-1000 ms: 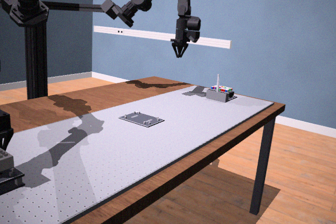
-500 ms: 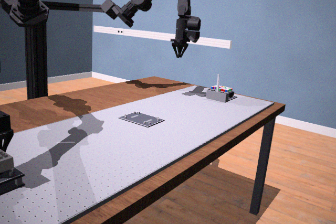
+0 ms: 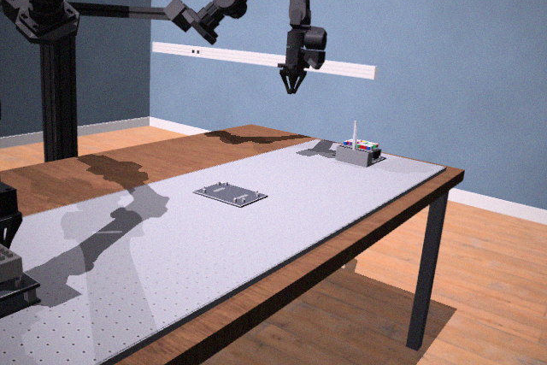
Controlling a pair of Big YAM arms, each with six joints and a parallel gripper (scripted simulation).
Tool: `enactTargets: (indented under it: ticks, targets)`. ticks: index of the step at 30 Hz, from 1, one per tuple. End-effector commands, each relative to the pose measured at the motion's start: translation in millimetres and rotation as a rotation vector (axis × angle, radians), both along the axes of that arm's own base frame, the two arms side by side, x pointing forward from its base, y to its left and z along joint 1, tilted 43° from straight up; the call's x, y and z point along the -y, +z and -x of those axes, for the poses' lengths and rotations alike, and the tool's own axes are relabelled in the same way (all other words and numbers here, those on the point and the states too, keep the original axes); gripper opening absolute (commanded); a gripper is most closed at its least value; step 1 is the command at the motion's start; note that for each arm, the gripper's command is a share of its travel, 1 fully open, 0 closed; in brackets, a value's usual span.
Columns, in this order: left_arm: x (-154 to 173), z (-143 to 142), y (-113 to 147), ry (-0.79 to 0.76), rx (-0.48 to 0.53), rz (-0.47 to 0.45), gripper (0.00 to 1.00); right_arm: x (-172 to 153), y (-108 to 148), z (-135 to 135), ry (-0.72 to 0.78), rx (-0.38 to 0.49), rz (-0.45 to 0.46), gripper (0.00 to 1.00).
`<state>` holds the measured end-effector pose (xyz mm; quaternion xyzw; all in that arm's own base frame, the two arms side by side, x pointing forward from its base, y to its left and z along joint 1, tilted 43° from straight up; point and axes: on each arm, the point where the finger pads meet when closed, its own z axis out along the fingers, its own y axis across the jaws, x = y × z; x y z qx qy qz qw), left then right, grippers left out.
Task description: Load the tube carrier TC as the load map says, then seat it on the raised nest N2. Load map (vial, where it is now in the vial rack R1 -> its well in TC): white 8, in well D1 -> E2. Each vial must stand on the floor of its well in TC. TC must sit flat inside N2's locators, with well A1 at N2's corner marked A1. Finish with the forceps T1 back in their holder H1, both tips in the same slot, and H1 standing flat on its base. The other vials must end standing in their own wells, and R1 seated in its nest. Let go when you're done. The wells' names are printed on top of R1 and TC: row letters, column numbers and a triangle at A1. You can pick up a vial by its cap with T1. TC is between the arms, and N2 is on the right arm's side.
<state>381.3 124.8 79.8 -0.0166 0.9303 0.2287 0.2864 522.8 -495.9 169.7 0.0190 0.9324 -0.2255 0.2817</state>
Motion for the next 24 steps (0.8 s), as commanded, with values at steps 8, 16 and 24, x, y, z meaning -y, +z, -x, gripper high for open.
enactTargets:
  ticks: [8, 16, 24]
  targets:
    - [-1, -3, 4, 0.009, 0.015, 0.001, 0.24, 6, 31, -16, 0.003, 0.047, 0.042, 0.0]
    - [-1, -3, 4, 0.009, 0.015, 0.001, 0.24, 7, 19, -18, 0.003, 0.036, 0.031, 0.0]
    - [-1, -3, 4, 0.009, 0.015, 0.001, 0.24, 8, 15, -19, 0.003, 0.033, 0.027, 0.0]
